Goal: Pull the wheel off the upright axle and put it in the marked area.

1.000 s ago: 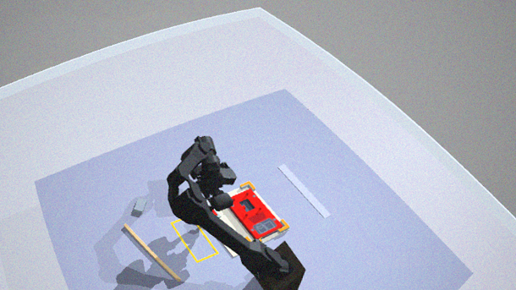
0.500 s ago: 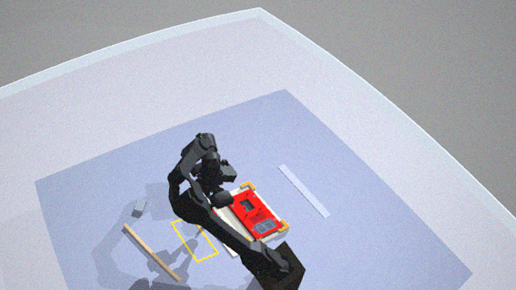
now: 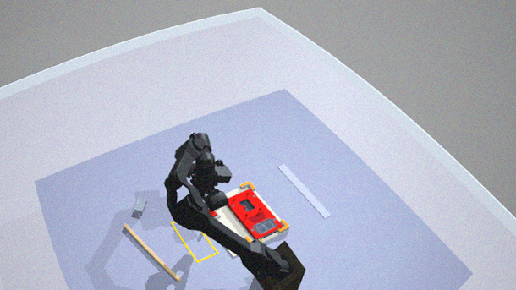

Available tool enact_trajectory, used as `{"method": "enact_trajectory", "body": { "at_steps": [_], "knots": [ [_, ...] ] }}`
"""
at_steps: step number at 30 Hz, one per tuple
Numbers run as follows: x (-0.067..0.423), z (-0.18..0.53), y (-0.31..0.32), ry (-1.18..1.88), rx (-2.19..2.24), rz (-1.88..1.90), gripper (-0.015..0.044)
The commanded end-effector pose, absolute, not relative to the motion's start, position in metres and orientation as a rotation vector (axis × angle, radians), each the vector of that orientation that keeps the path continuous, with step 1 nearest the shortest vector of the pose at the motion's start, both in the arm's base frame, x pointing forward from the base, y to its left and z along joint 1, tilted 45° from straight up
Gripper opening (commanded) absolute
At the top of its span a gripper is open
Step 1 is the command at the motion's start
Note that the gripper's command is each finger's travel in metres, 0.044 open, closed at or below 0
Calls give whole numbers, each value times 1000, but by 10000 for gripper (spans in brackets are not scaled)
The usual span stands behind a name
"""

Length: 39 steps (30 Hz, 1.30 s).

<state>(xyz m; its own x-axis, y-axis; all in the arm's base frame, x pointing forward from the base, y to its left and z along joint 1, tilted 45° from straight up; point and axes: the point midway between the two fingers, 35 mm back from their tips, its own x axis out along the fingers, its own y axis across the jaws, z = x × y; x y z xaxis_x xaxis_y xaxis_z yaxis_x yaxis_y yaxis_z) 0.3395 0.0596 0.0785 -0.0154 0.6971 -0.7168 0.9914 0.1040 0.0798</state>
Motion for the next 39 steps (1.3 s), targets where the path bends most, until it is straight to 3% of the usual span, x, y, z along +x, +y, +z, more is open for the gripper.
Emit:
{"method": "enact_trajectory", "body": {
  "at_steps": [1,22,39],
  "knots": [
    [331,91,68,1770,1660,-617,0],
    [284,135,106,1770,1660,-609,0],
    [287,96,143,1768,1658,-610,0]
  ]
}}
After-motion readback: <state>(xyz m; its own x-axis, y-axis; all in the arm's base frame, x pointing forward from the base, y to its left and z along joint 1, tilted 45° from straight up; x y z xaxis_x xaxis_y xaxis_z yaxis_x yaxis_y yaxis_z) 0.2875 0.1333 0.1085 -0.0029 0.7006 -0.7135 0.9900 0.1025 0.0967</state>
